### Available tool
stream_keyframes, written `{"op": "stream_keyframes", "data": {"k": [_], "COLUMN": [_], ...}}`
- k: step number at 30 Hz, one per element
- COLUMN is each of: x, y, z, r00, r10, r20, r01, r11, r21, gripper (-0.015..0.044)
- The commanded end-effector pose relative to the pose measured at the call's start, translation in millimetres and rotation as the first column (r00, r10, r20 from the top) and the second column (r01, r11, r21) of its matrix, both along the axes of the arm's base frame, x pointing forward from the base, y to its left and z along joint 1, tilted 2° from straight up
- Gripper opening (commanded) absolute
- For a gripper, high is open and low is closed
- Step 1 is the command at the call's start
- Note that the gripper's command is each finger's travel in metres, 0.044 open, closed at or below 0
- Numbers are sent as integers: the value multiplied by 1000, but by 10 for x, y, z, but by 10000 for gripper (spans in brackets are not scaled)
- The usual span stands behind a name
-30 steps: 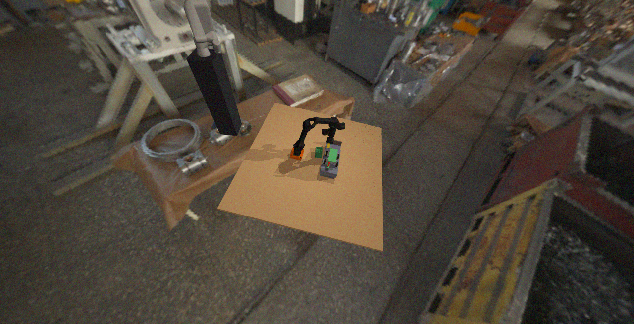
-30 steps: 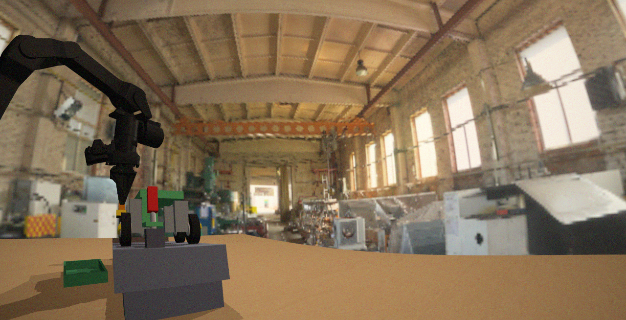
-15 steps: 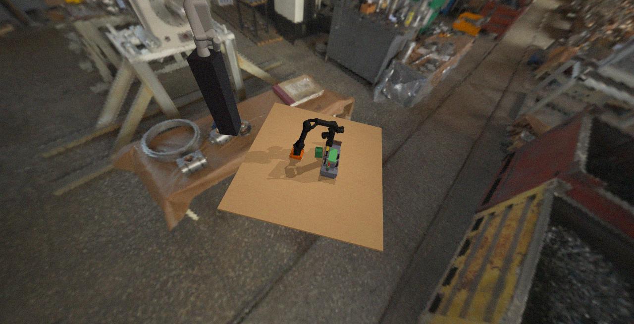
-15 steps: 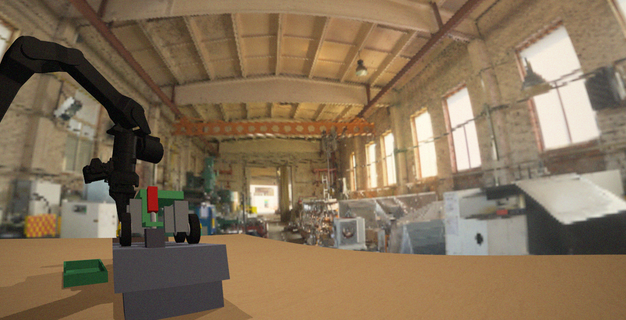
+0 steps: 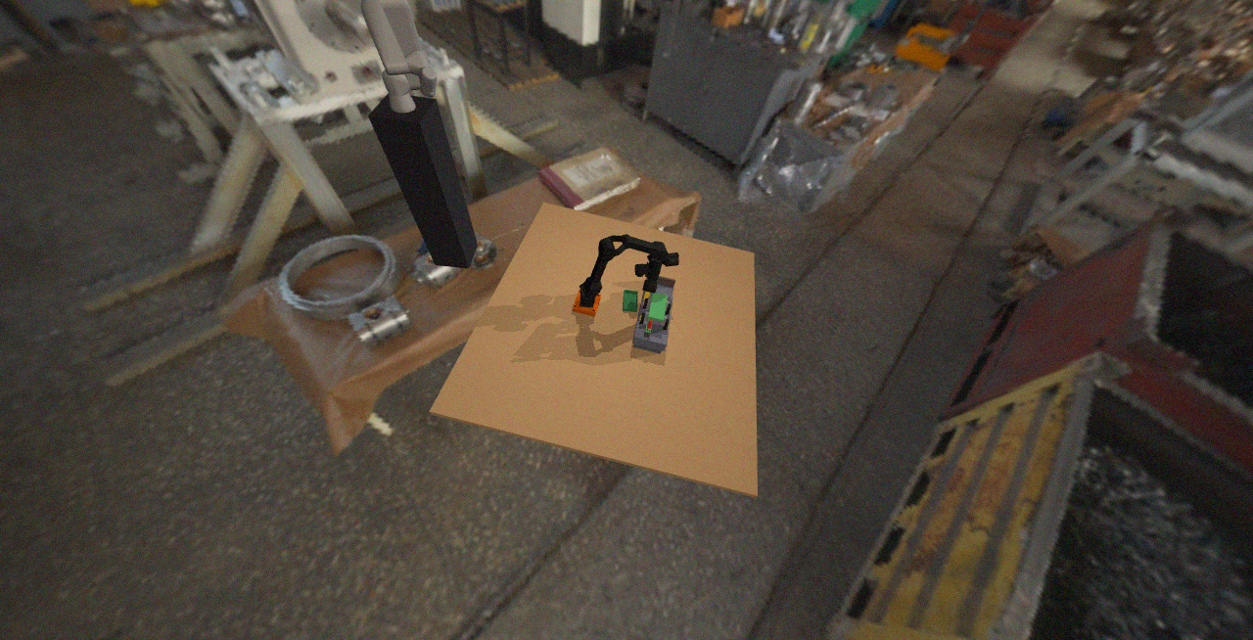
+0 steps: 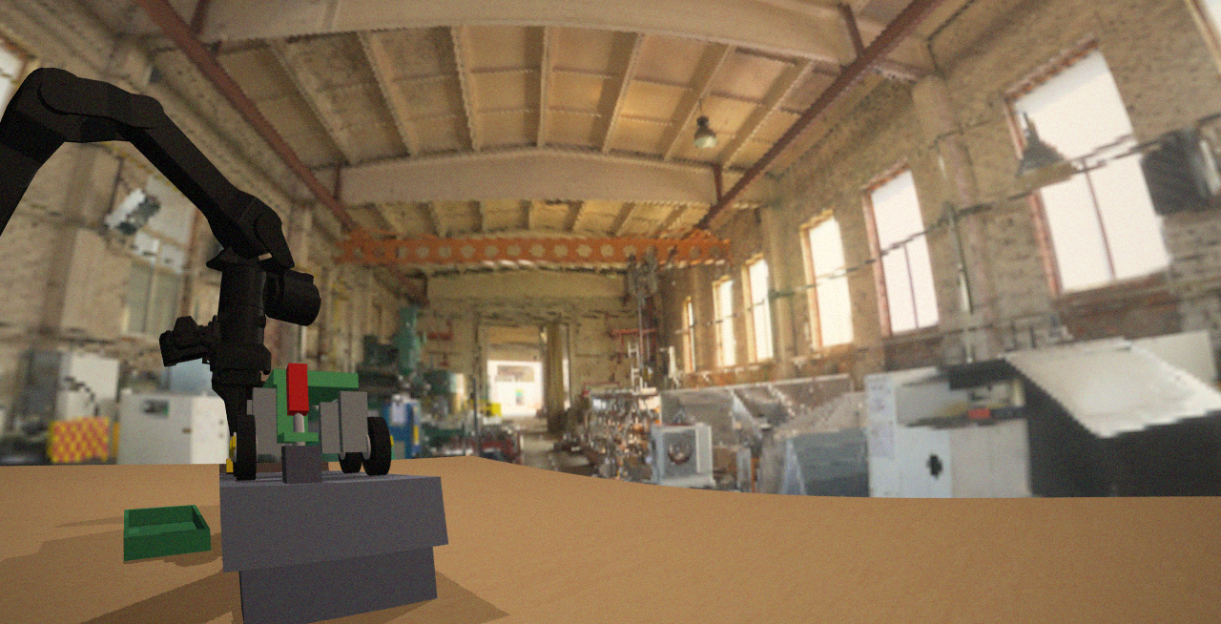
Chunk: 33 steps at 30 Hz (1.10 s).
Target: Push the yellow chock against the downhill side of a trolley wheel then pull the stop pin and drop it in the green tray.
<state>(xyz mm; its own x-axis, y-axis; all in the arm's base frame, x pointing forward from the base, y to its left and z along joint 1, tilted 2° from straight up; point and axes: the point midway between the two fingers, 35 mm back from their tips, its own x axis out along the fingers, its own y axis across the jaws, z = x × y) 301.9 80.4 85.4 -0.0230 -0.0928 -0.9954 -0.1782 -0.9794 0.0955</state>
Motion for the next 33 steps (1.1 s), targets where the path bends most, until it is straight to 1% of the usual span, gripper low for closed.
{"op": "stream_keyframes", "data": {"k": [1, 29, 33], "x": [-9, -59, -49], "y": [-47, -341, -298], "z": [7, 32, 22], "r00": [1000, 1000, 1000], "r10": [4, 3, 0], "r20": [3, 3, 1], "r01": [-3, -3, 0], "r11": [1000, 1000, 1000], "r21": [-5, -8, -1], "gripper": [0, 0, 0]}}
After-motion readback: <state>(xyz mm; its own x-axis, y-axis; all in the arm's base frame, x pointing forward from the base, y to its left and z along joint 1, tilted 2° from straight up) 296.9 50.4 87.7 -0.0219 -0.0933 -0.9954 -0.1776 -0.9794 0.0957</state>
